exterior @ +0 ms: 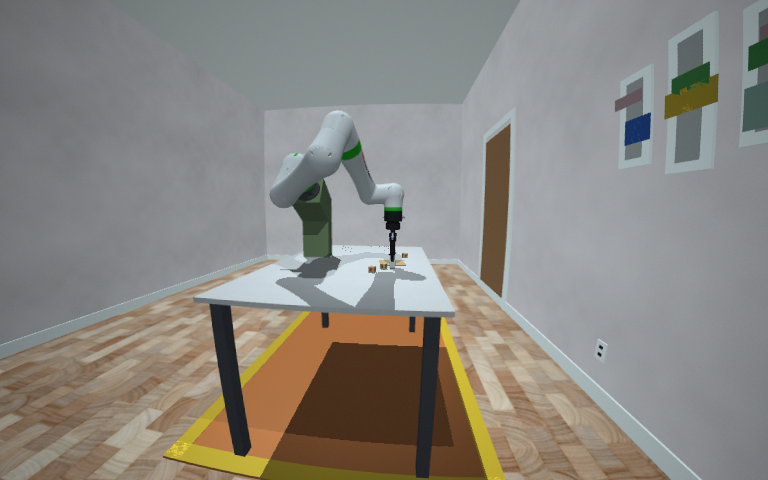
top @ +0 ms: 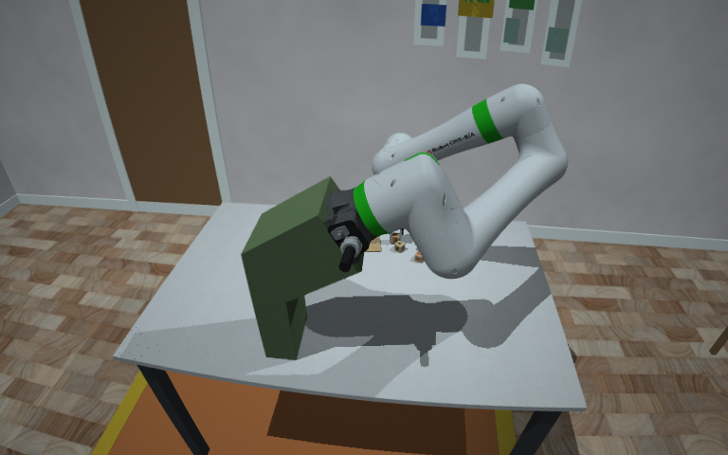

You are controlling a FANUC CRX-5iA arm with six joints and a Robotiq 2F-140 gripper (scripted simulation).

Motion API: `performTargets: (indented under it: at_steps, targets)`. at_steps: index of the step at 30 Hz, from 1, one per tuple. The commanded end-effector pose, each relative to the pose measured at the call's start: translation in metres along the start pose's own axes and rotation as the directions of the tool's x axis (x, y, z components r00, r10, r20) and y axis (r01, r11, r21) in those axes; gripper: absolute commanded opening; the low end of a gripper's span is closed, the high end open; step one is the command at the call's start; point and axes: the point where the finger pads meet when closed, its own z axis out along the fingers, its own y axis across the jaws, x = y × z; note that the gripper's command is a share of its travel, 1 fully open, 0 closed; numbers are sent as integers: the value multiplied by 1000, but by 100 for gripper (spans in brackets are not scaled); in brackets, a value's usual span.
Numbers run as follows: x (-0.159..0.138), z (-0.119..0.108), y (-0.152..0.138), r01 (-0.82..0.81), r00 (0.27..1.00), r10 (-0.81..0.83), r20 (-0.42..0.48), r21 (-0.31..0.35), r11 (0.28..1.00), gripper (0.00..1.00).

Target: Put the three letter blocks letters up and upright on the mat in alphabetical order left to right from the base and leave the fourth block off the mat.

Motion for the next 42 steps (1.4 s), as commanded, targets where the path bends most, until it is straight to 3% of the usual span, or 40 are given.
performTargets:
  at_steps: [1,42]
  targets:
    - [0,2,0,0,1000,0,1,0,1000,16]
    - [0,6,0,0,1000,0,1,0,1000,16]
